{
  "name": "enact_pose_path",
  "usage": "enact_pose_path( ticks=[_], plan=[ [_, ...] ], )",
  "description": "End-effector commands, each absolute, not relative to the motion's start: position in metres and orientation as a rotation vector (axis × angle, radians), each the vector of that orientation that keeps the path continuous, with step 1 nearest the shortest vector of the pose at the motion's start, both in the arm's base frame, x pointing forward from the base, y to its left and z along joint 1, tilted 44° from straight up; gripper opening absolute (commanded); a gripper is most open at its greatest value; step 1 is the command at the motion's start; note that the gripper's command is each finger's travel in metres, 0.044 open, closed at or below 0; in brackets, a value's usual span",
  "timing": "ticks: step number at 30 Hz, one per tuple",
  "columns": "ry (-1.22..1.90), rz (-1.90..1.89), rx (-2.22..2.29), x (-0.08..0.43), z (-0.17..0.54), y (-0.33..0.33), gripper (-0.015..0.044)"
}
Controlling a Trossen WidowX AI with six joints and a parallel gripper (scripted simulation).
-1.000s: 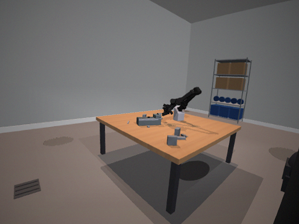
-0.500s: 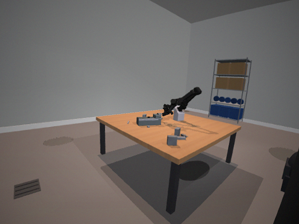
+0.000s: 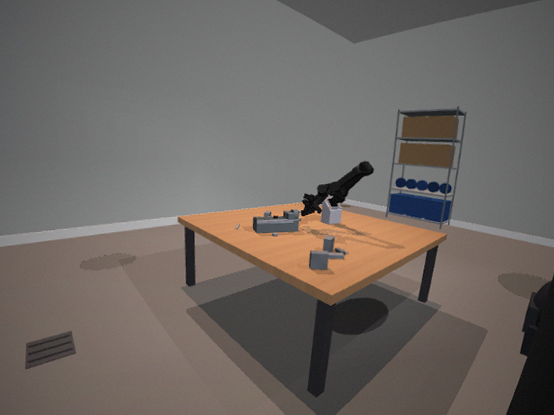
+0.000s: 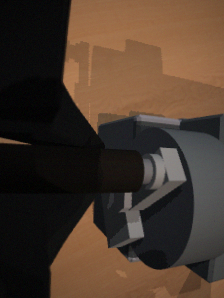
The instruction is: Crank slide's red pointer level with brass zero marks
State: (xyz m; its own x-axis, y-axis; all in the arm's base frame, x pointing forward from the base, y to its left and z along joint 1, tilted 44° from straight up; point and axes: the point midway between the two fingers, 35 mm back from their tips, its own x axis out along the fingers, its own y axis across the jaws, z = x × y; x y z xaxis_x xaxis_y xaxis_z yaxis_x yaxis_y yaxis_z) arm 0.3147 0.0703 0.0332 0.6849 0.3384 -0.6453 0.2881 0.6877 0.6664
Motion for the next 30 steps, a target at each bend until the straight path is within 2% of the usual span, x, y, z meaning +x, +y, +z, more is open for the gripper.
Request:
enact_pose_path(
  ticks=[1,30],
  plan=[
    [0.841,0.053,0.837,0.317,0.035,0.079,0.0000],
    [0.842,0.053,0.839,0.316,0.001,0.108,0.0000]
  ],
)
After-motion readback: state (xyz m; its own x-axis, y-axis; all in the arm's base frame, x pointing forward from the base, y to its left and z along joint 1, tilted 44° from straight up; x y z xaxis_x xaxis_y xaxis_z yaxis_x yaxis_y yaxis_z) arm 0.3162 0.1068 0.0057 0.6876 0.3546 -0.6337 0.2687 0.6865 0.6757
